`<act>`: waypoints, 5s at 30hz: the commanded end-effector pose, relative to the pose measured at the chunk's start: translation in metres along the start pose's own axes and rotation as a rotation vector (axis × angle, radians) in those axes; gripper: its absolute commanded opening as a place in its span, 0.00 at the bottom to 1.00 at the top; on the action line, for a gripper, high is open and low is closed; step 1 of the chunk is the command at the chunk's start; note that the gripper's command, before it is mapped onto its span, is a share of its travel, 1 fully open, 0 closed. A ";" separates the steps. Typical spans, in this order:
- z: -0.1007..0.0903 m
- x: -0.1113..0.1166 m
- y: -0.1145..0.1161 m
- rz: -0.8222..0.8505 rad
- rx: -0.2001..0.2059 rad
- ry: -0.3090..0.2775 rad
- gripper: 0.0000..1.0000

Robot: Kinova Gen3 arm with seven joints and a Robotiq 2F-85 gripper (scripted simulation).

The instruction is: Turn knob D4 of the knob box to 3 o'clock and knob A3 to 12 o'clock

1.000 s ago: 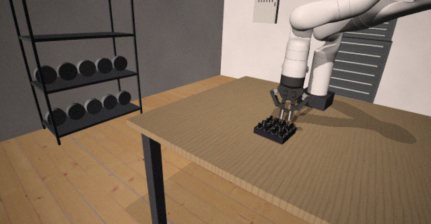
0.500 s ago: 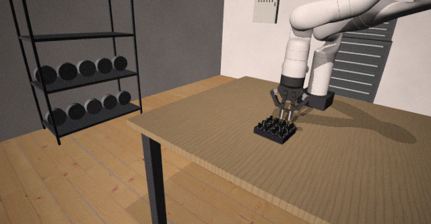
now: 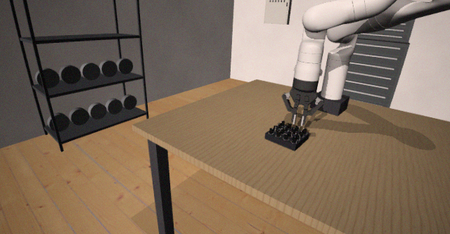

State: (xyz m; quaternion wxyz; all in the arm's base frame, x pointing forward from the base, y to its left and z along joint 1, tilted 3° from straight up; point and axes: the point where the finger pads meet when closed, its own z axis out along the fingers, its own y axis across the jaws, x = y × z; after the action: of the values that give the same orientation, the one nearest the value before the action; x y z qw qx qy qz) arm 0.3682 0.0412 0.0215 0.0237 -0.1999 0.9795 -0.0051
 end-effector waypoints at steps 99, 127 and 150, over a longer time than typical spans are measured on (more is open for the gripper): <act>0.015 0.000 0.001 -0.003 0.000 -0.001 0.19; 0.015 0.000 0.001 -0.003 0.000 -0.001 0.08; 0.015 0.000 0.001 -0.003 0.000 -0.001 0.08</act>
State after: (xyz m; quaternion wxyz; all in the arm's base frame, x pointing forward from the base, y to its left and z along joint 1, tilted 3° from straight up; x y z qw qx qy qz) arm 0.3690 0.0430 0.0080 0.0239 -0.1994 0.9796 -0.0045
